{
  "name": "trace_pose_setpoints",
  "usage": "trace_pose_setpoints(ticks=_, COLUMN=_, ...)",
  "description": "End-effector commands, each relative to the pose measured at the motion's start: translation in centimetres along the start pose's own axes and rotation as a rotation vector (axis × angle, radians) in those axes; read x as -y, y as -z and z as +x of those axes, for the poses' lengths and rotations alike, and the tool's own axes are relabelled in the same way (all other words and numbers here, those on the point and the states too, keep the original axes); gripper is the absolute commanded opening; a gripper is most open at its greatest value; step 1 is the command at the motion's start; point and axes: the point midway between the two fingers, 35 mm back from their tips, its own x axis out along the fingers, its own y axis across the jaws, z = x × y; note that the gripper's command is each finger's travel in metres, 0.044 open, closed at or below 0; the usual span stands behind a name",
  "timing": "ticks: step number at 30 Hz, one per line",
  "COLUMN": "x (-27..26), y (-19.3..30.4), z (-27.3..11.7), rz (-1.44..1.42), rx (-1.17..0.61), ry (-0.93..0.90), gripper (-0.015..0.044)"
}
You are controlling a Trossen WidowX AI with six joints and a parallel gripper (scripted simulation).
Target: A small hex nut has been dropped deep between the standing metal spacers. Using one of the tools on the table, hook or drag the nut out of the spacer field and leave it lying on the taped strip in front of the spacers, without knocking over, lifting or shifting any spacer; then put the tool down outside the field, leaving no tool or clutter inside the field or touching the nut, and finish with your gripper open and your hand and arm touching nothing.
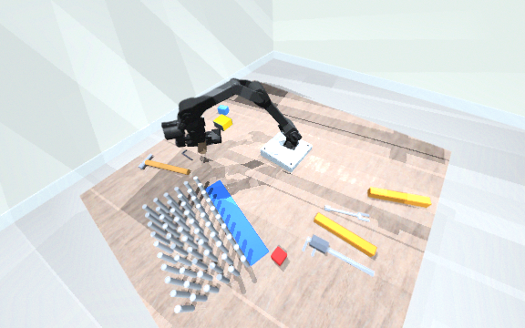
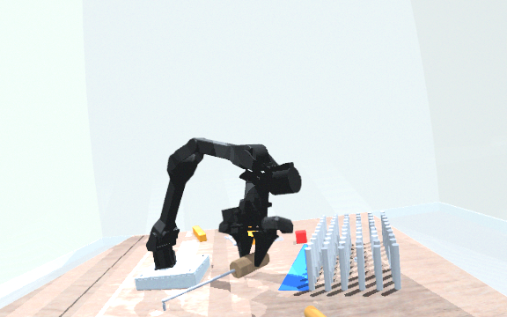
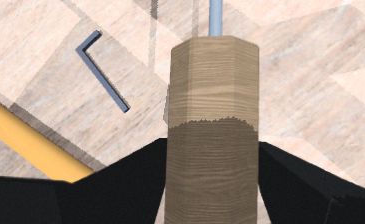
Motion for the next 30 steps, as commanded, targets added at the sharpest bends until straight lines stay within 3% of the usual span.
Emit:
trace_pose_setpoints(ticks=1, x=-0.3, y=-1.1, z=-2.5, rz=0.007, rx=-0.002, ry=-0.019, gripper=0.0)
trace_pose_setpoints(ticks=13, x=0.3, y=-2.3, z=-5.7, rz=-0.015, rx=-0.006, ry=-0.018, gripper=0.0)
trace_pose_setpoints(ticks=30, x=5.0, y=4.9, z=-11.5, rz=-0.498, rx=-0.118, ry=-0.179, gripper=0.0)
